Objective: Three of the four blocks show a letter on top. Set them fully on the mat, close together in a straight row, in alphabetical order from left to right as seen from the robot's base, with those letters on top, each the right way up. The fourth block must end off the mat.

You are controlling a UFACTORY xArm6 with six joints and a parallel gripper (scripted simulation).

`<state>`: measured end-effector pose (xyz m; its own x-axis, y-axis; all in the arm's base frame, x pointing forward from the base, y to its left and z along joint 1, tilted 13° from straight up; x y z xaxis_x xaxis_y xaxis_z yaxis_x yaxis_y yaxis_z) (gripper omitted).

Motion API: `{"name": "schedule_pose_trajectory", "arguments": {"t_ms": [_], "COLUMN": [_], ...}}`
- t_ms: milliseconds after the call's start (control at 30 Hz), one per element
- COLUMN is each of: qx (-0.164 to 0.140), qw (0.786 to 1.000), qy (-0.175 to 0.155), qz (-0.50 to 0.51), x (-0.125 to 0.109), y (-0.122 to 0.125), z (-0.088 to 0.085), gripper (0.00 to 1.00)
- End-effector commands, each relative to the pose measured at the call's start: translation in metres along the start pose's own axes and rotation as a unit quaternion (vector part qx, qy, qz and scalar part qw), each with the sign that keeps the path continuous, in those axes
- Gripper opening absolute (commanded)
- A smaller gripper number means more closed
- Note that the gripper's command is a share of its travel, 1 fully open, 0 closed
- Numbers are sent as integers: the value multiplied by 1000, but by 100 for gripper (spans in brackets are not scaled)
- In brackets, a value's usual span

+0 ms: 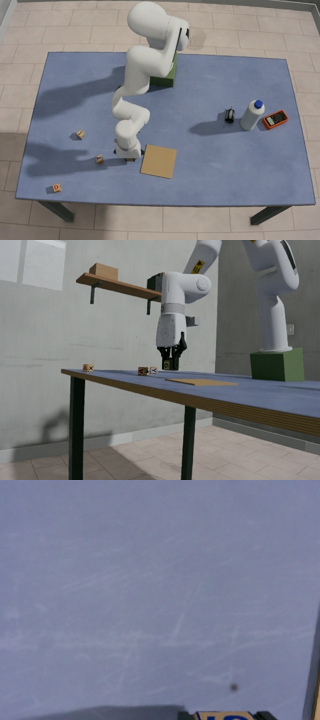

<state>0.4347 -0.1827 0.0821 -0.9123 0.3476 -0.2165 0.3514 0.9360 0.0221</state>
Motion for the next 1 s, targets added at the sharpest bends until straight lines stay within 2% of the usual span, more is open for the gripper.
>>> {"name": "schedule_pose_trajectory", "arguments": {"t_ms": [0,200,967], "qx": [0,0,0], "qw": [1000,1000,1000], "qy": [-3,-3,-3], "qz": [0,0,0], "x": [-3,-3,-3], "y": [0,0,0], "z": [13,19,20], "gripper": [28,28,28]}}
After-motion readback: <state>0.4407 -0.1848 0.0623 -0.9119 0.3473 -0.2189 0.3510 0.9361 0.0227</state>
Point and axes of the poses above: the point where the finger pads meet when closed, its own z axis out along the fingers, its own y axis across the jaws, x = y × z, the point moved 5 cm from there along -z, back along the fingers, and after that the axes turned 13 degrees about z, right-handed, at the moved point
